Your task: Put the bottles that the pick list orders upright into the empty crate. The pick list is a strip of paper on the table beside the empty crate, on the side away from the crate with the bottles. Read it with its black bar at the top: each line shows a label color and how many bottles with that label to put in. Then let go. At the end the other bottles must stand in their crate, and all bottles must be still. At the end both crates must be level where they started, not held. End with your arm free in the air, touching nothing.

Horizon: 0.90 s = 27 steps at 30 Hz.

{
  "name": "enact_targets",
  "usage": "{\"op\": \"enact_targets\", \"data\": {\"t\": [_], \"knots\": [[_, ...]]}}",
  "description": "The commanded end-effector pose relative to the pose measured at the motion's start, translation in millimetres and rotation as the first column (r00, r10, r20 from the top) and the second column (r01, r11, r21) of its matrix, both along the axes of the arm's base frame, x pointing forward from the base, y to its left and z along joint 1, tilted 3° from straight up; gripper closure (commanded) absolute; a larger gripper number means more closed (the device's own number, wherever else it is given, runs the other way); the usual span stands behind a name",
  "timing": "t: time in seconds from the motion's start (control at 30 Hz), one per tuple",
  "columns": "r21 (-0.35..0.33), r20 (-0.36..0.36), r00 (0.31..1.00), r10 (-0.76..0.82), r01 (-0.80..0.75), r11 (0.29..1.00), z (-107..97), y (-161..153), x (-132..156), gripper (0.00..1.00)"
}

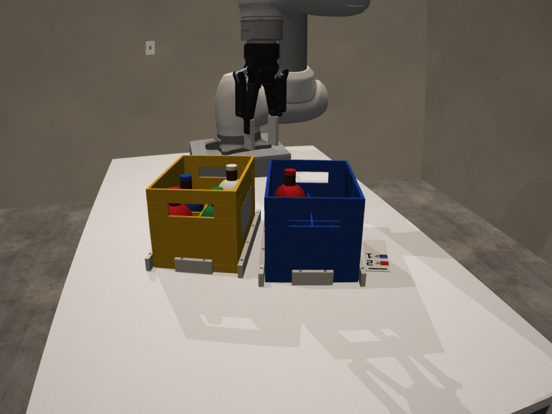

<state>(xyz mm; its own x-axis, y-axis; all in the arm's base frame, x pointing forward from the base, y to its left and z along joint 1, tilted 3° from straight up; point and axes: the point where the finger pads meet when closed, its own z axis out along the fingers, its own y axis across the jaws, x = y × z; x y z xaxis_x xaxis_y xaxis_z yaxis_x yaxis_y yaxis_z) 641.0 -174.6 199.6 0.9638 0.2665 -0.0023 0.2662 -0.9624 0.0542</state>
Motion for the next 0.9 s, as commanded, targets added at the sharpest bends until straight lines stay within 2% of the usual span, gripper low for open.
{"op": "enact_targets", "data": {"t": [0.0,0.87], "knots": [[0.000,0.000,1.000,0.000,0.000,1.000,0.8,-13.1,1.0,0.62],[0.000,0.000,1.000,0.000,0.000,1.000,6.6,-122.7,8.2,0.62]]}}
